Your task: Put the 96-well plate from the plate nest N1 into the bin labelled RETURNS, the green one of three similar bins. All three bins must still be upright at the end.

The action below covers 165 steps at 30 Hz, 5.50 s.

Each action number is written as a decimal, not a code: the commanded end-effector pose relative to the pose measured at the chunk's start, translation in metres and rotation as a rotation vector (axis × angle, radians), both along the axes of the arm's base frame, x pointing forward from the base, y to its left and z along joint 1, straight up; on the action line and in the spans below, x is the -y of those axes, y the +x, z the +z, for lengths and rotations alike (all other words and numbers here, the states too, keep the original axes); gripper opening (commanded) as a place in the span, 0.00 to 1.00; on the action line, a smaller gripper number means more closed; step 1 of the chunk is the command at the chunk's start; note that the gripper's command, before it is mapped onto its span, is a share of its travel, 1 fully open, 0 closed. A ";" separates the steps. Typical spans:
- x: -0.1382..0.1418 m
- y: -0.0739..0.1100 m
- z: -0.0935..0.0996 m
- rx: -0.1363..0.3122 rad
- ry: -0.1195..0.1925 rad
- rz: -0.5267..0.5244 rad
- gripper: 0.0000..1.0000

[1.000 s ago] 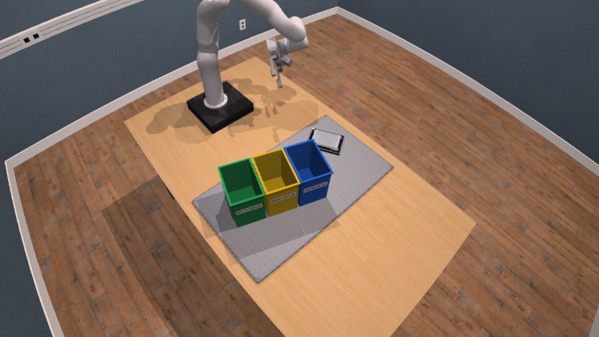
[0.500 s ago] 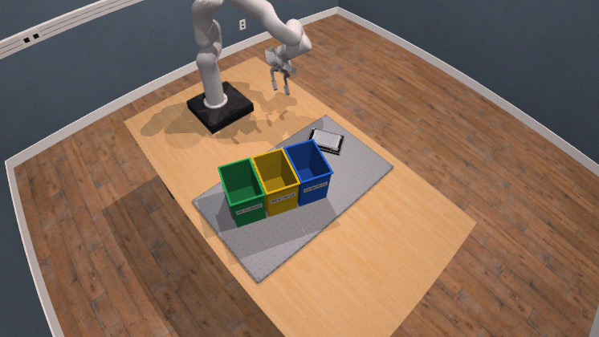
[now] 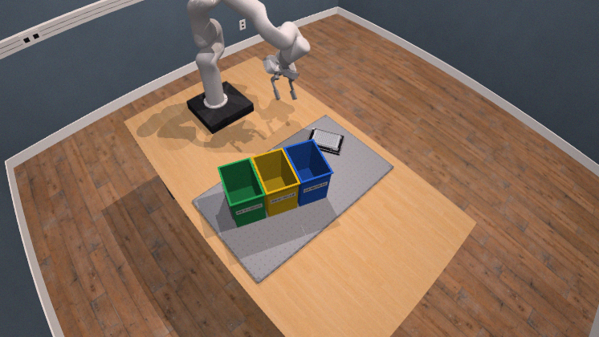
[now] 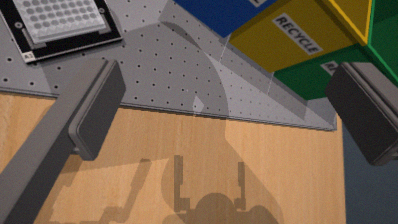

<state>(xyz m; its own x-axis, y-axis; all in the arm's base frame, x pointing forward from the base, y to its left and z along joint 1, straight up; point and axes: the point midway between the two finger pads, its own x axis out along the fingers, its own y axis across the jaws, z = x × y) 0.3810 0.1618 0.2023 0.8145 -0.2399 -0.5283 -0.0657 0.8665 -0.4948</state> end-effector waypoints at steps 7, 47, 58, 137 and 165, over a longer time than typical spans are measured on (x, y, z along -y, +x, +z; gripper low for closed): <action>0.016 0.044 0.013 0.090 0.193 -0.019 0.37; 0.100 0.142 0.094 0.452 0.492 0.038 0.37; 0.134 0.159 0.128 0.537 0.513 0.066 0.37; -0.060 0.160 -0.001 0.460 0.682 0.639 0.37; -0.121 0.163 -0.016 0.460 0.682 0.639 0.37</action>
